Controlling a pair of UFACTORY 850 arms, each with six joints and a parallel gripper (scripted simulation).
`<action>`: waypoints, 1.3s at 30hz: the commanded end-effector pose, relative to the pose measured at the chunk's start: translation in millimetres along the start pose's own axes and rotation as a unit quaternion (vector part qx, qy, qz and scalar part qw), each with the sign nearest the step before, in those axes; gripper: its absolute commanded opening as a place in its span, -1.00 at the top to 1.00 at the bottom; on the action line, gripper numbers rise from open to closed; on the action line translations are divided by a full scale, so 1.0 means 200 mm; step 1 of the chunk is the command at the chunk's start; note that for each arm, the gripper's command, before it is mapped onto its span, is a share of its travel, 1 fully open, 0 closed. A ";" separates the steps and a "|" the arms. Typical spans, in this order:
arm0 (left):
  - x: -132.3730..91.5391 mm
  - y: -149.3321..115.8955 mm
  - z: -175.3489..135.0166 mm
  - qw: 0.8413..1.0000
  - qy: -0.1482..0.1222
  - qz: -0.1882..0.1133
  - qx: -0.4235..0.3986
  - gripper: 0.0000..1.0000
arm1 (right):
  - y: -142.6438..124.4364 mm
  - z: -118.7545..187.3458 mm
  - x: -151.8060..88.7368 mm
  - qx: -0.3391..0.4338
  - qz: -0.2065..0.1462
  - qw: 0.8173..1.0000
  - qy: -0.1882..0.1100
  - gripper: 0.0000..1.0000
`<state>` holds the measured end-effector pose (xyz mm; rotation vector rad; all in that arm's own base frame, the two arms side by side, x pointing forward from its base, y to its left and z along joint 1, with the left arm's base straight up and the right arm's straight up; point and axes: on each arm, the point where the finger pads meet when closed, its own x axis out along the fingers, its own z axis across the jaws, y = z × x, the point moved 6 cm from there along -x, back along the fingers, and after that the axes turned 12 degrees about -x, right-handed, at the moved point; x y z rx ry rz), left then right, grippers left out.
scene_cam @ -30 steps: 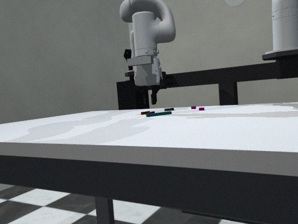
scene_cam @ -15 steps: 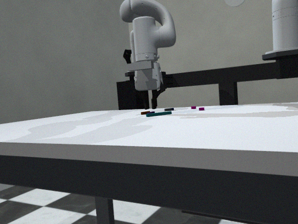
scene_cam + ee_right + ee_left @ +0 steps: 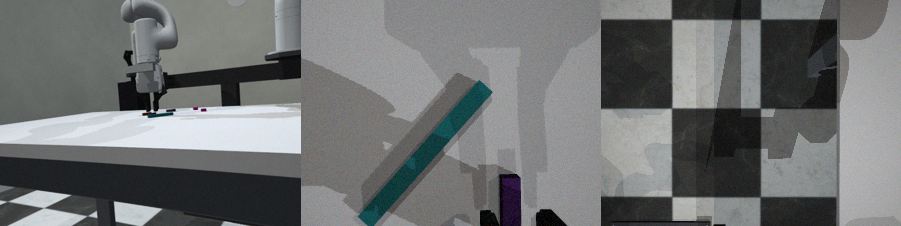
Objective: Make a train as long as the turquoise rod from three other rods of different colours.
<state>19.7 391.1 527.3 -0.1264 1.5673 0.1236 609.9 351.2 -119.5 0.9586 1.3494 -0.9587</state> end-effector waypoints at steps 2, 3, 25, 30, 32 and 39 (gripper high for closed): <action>0.00 0.00 0.00 1.000 0.000 0.001 0.000 -1.00 | 0.01 0.00 -0.01 0.000 0.001 1.000 0.000 0.48; 0.00 0.00 0.00 1.000 0.000 0.001 0.000 -1.00 | 0.01 0.00 -0.01 0.000 0.001 1.000 0.000 0.48; 0.00 0.00 0.00 1.000 0.000 0.001 0.000 -1.00 | 0.01 0.00 0.02 0.000 0.001 1.000 0.000 0.48; 0.00 0.00 0.00 1.000 0.000 0.001 0.000 -1.00 | 0.01 0.00 0.03 0.000 0.001 1.000 0.000 0.48; 0.00 0.00 0.00 1.000 0.000 0.001 0.000 -1.00 | 0.01 0.00 0.04 0.000 0.001 1.000 0.000 0.48; 0.00 0.00 0.00 1.000 0.000 0.001 0.000 -1.00 | 0.01 0.00 0.05 0.000 0.001 1.000 0.000 0.48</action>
